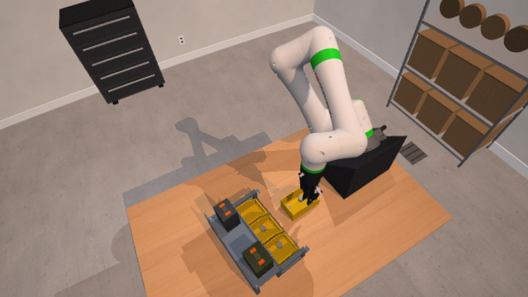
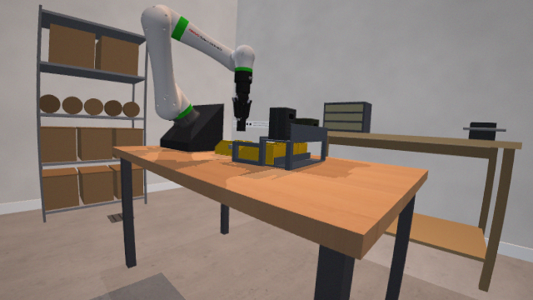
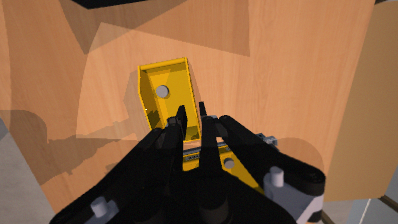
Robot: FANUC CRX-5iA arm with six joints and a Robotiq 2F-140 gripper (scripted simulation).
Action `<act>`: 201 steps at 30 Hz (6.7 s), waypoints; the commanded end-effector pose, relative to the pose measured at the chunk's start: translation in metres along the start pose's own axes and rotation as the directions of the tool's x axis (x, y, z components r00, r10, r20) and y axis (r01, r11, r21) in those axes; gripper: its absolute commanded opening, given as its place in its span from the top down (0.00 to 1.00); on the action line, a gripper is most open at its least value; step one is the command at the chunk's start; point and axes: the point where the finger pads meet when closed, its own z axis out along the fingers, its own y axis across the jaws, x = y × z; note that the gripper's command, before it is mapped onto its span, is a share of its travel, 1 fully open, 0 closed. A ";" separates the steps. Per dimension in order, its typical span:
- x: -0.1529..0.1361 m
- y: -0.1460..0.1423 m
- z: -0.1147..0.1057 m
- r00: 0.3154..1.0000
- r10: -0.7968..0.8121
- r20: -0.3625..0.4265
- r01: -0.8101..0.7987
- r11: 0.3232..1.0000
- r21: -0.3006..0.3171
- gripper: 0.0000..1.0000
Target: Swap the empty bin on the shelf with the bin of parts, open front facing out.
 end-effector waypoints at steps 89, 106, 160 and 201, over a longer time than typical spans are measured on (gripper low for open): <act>-0.001 0.001 0.041 1.000 0.000 0.002 0.000 1.000 -0.001 0.76; -0.001 0.001 0.063 1.000 0.000 0.002 0.000 1.000 -0.001 0.76; -0.001 0.001 0.079 1.000 0.000 0.002 0.000 1.000 -0.001 0.90; -0.001 0.001 0.039 1.000 0.000 0.002 0.000 1.000 -0.001 0.90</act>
